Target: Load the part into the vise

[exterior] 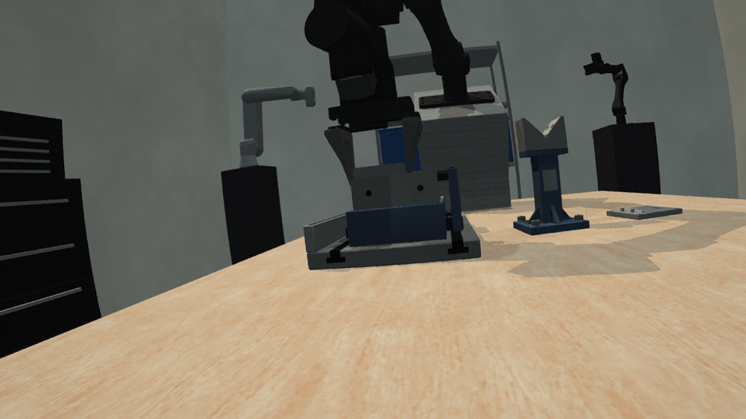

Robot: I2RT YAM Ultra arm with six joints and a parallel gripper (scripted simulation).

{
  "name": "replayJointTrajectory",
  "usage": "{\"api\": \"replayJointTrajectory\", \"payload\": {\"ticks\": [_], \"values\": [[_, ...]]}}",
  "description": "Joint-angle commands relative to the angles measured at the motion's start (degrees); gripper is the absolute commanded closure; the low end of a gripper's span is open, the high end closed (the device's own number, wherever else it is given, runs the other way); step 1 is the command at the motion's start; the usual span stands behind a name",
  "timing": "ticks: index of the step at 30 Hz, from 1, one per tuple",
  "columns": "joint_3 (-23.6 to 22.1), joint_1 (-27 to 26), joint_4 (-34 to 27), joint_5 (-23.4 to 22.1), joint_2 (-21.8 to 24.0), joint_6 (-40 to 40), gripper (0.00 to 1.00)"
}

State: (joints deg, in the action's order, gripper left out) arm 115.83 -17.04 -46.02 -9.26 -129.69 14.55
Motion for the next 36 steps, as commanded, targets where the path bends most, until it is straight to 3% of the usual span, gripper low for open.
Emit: {"api": "replayJointTrajectory", "payload": {"ticks": [1, 15, 36], "values": [[1.54, -0.23, 0.52, -0.04, 1.73, 0.30, 0.26], [-0.77, -0.96, -2.30, -0.48, 3.74, 0.69, 0.26], [1.36, -2.07, -8.75, -1.03, 10.18, 1.66, 0.26]]}}
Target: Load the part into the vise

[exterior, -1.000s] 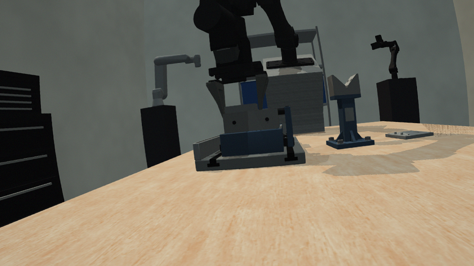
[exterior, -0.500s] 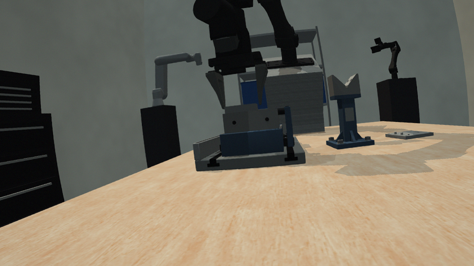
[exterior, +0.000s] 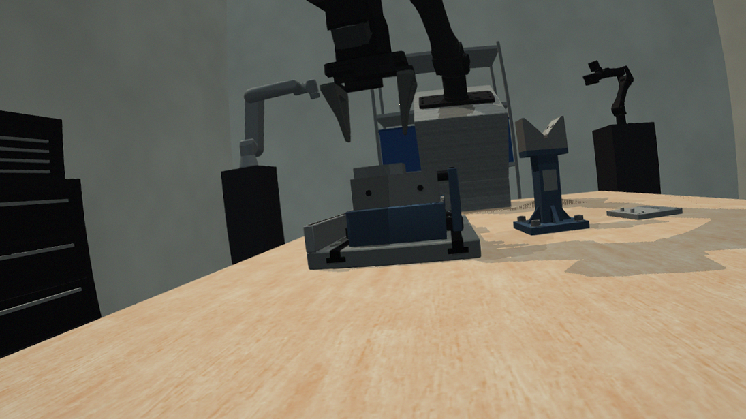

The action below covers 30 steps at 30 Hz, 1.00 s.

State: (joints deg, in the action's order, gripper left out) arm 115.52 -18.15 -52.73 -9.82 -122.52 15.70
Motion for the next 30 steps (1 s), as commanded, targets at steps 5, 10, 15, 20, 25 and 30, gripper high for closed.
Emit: {"api": "replayJointTrajectory", "payload": {"ticks": [5, 10, 15, 20, 25, 30], "values": [[1.89, -1.10, -2.93, -0.51, 3.65, 0.63, 0.26], [1.95, -1.14, -3.12, -0.48, 3.77, 0.53, 0.26], [1.94, -1.14, -3.15, -0.48, 3.80, 0.53, 1.00], [1.93, -1.14, -3.15, -0.48, 3.80, 0.53, 1.00], [1.93, -1.14, -3.15, -0.48, 3.81, 0.53, 1.00], [1.93, -1.14, -3.15, -0.48, 3.81, 0.53, 1.00]]}}
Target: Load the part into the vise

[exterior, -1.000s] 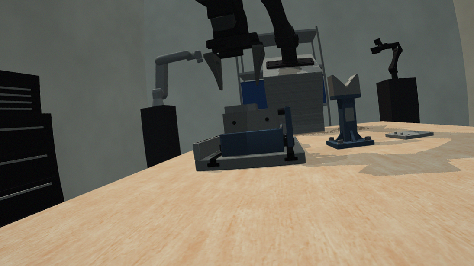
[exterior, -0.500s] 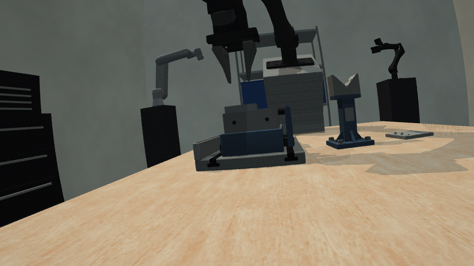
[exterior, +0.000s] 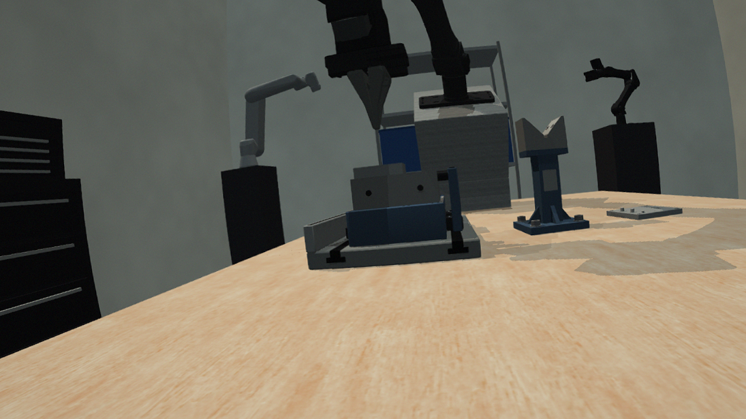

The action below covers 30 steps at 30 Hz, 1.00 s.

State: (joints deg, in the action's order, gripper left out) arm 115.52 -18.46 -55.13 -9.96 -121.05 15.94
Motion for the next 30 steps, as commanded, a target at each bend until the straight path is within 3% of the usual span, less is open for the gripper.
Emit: {"api": "replayJointTrajectory", "payload": {"ticks": [1, 17, 25, 30], "values": [[1.93, -0.83, -0.75, -0.35, 2.34, 0.29, 1.00], [1.97, -0.89, -0.77, -0.43, 2.31, 0.43, 1.00], [6.20, -5.92, -2.55, -2.93, -2.81, 4.56, 1.00], [6.78, -4.84, -2.99, -3.02, -1.09, 4.71, 1.00]]}}
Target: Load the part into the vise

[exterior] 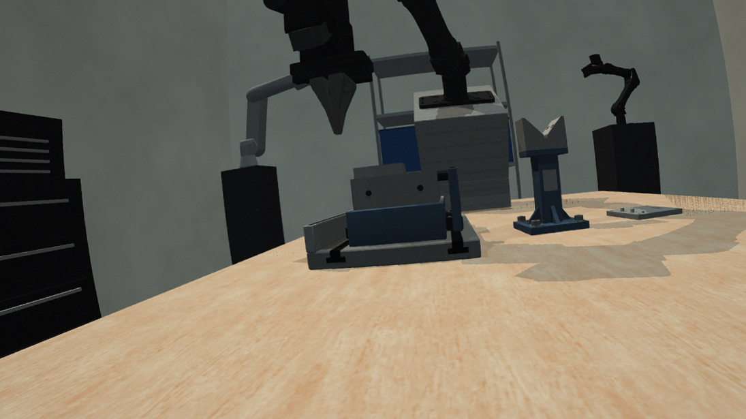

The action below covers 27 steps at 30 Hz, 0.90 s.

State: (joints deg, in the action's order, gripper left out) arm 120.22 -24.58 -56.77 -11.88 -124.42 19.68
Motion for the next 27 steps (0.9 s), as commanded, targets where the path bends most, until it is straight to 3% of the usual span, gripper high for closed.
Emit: {"api": "replayJointTrajectory", "payload": {"ticks": [1, 27], "values": [[2.10, 1.28, -1.38, -1.10, 2.28, 0.98, 1.00], [2.31, 0.19, -1.53, -0.78, 2.18, 0.82, 1.00]]}}
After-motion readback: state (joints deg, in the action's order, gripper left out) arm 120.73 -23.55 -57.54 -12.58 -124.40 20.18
